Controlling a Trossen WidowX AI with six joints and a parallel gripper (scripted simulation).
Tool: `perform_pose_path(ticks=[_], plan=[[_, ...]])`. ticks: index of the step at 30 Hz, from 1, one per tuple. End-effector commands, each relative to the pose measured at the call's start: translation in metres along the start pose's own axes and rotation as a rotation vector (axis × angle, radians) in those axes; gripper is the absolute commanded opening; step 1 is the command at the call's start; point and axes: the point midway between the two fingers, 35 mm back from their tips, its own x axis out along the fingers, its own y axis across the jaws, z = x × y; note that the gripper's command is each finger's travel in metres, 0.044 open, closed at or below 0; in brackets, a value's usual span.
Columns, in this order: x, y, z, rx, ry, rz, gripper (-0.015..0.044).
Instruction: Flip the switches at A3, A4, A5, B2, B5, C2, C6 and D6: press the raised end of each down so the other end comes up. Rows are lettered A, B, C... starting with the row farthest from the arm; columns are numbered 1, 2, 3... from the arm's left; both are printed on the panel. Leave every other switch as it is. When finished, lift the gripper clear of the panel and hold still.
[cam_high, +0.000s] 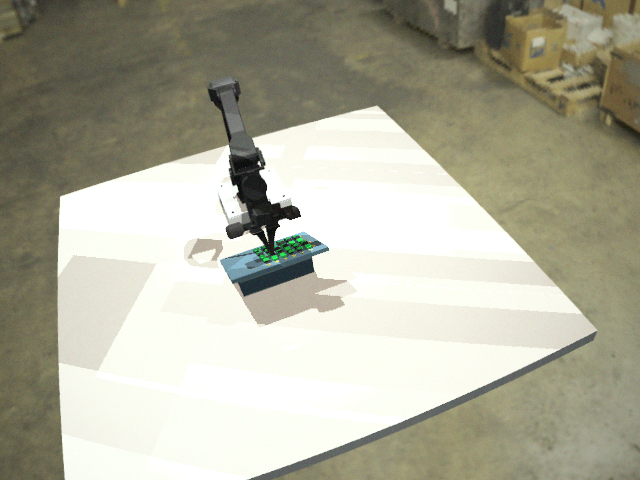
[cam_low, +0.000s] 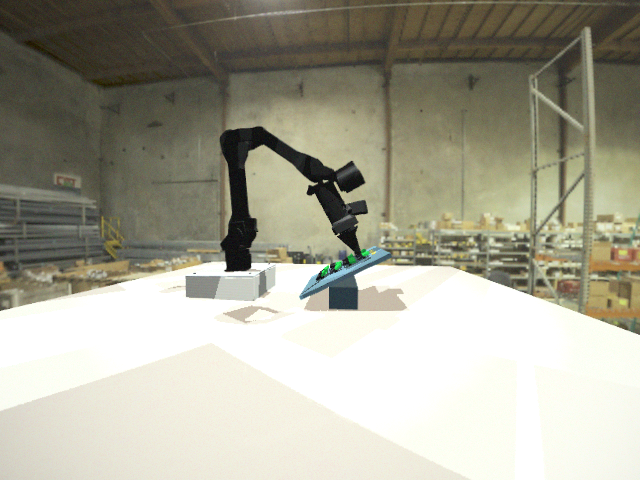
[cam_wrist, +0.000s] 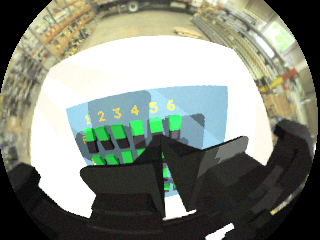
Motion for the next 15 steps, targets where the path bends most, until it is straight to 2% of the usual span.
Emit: perform_pose_path(ticks=[1, 15], plan=[[0.0033, 0.0011, -0.0032, -0.003, 0.010, 0.006, 0.0000], [0.0051, 0.0011, -0.0033, -0.003, 0.010, 0.006, 0.0000]])
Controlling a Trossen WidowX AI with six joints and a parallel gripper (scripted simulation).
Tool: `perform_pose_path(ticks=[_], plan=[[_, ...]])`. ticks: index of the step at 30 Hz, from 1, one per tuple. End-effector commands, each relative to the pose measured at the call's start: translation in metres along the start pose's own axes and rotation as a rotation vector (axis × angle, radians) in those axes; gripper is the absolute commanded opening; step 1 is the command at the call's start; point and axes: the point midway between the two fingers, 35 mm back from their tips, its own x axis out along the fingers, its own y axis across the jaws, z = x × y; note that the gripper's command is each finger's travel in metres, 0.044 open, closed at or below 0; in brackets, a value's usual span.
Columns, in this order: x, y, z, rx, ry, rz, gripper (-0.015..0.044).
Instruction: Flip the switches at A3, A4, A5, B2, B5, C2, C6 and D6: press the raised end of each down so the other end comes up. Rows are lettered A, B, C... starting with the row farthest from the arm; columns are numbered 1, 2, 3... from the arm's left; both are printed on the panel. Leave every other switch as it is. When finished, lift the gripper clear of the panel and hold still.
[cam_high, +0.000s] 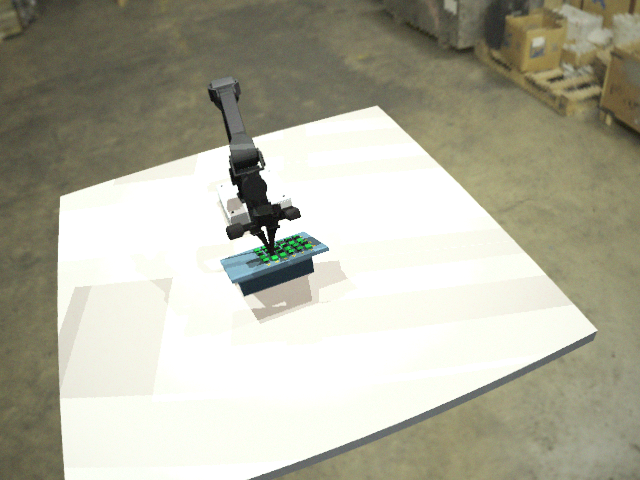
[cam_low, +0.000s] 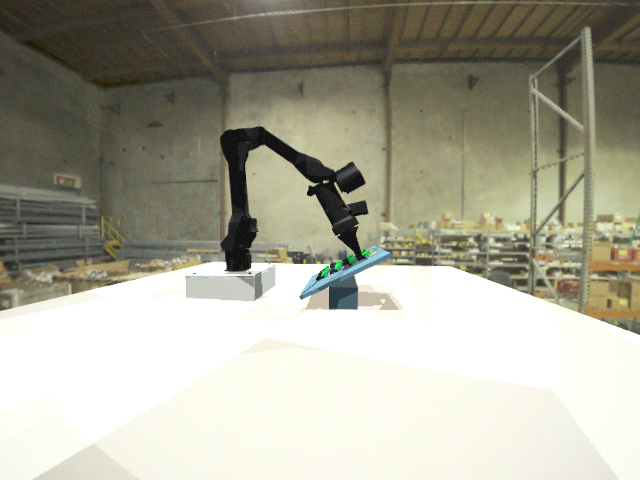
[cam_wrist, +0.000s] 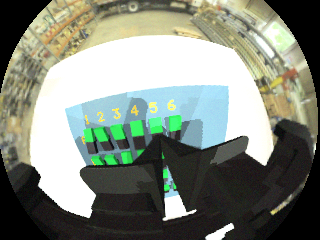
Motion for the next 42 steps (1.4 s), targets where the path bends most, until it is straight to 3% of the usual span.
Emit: perform_pose_path(ticks=[1, 19, 25, 30, 37, 42], plan=[[0.003, 0.001, -0.003, -0.003, 0.010, 0.006, 0.0000], [0.006, 0.001, -0.003, -0.003, 0.010, 0.006, 0.0000], [-0.059, 0.001, 0.000, -0.003, 0.036, 0.005, 0.0000], [-0.062, 0.001, 0.000, -0.003, 0.038, 0.006, 0.0000], [-0.062, 0.062, -0.019, -0.001, 0.041, 0.010, 0.0000], [-0.061, 0.069, -0.021, -0.001, 0.041, 0.011, 0.0000]])
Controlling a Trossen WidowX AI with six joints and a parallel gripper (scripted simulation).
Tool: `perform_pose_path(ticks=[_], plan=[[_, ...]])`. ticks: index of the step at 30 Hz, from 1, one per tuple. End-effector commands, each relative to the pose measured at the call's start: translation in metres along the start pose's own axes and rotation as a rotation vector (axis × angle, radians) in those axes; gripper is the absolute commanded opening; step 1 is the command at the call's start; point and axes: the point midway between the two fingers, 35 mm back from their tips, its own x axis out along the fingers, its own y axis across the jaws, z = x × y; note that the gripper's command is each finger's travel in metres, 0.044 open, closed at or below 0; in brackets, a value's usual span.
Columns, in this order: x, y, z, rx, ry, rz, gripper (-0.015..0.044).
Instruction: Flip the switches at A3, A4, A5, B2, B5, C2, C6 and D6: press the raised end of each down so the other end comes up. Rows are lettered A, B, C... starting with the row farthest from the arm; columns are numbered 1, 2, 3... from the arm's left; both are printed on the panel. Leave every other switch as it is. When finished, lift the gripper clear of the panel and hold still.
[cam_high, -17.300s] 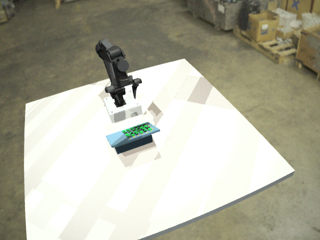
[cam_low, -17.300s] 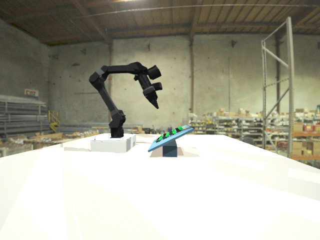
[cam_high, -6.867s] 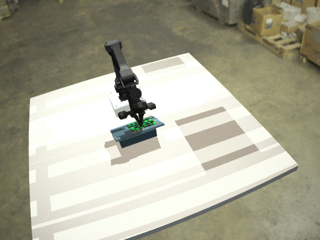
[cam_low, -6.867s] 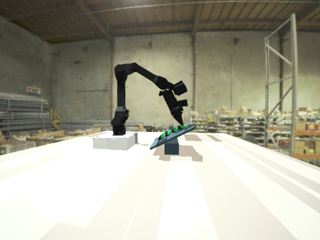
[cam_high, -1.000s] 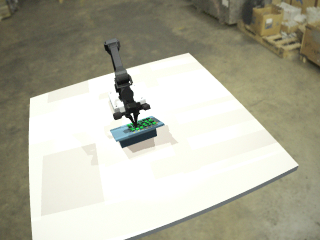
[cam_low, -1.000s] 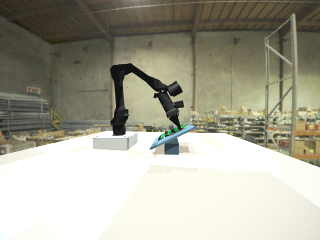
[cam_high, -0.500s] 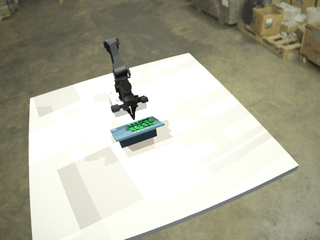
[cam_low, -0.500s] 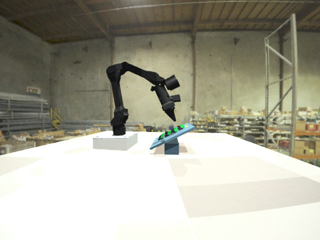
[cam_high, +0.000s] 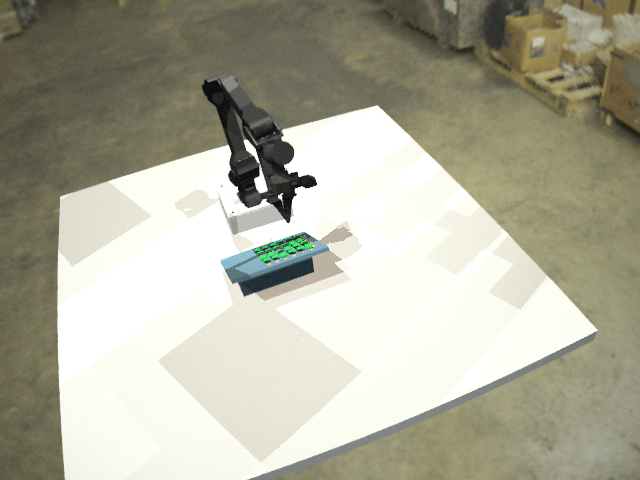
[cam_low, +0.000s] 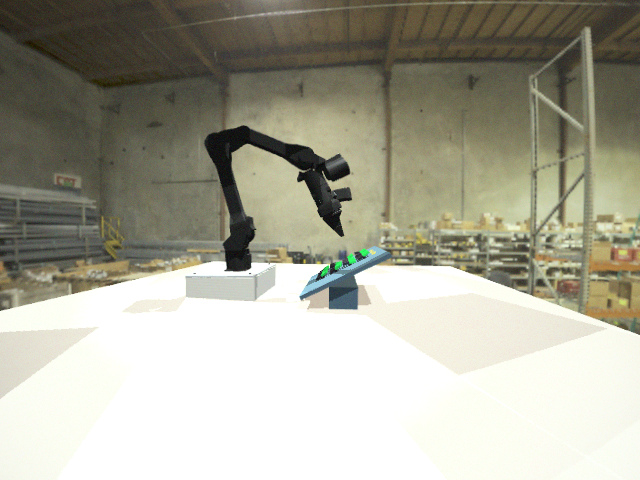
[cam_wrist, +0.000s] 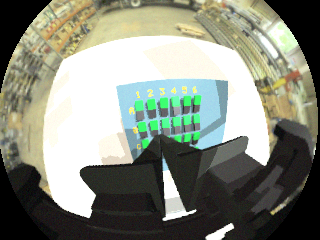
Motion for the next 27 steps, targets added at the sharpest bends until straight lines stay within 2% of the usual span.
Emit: perform_pose_path(ticks=[1, 5, 27], plan=[[0.007, 0.003, -0.004, 0.014, 0.004, -0.012, 0.0000], [0.035, 0.002, -0.004, 0.014, 0.023, -0.012, 0.0000], [0.040, 0.002, -0.004, 0.014, 0.023, -0.012, 0.0000]])
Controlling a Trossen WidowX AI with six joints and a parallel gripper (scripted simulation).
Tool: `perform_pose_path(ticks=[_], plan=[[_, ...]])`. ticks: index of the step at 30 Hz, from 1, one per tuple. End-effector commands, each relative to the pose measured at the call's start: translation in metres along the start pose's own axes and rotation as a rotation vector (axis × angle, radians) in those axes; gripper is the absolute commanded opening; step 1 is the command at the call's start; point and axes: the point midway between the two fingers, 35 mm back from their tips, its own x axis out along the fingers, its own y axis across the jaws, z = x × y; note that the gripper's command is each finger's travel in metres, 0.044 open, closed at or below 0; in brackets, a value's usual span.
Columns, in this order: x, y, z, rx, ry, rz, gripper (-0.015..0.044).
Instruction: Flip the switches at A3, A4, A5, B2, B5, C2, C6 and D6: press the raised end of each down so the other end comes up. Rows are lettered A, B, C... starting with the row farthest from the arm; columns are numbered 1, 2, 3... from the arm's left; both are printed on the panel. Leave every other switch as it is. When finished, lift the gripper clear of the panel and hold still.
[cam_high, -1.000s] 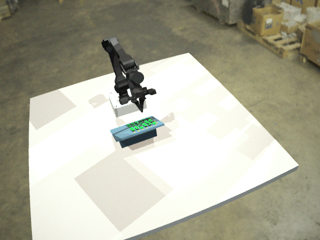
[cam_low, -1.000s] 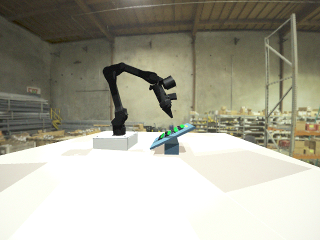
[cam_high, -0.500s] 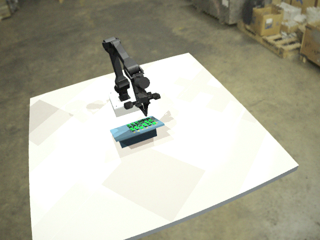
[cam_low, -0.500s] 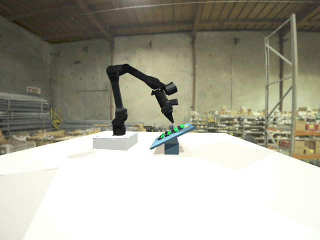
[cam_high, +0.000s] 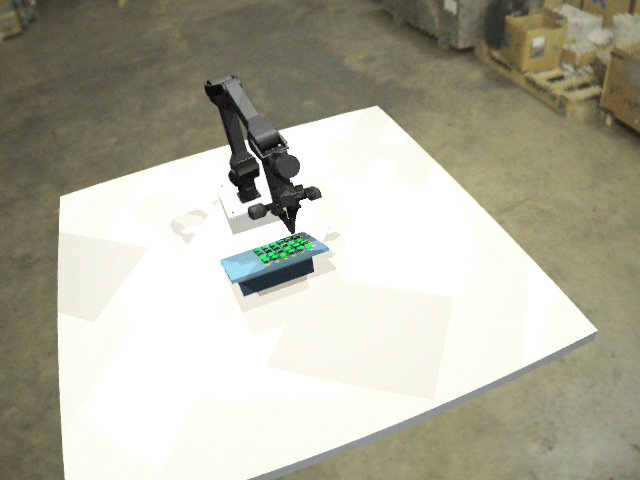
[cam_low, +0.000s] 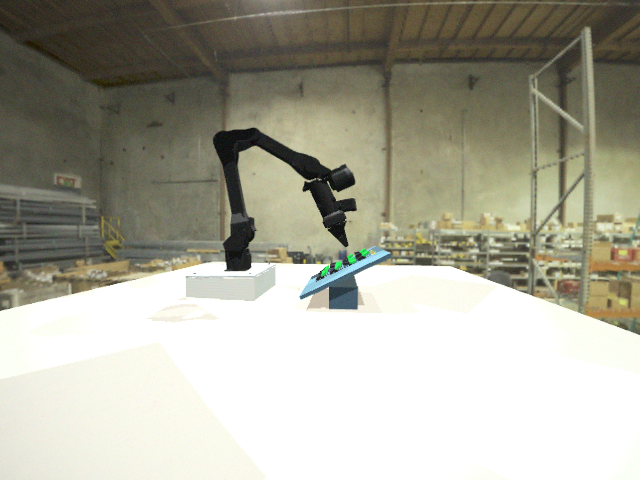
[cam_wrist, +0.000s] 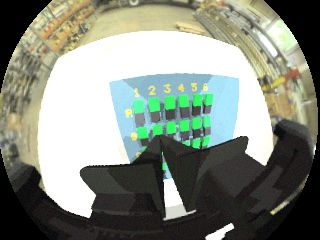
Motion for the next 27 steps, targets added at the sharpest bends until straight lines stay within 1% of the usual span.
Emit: perform_pose_path(ticks=[1, 10, 19, 27], plan=[[0.011, -0.001, -0.003, 0.005, 0.011, -0.005, 0.0000], [0.013, -0.001, -0.003, 0.005, 0.011, -0.005, 0.0000], [0.026, -0.001, -0.003, 0.005, 0.011, -0.005, 0.0000], [0.026, -0.001, -0.003, 0.005, 0.011, -0.005, 0.0000]])
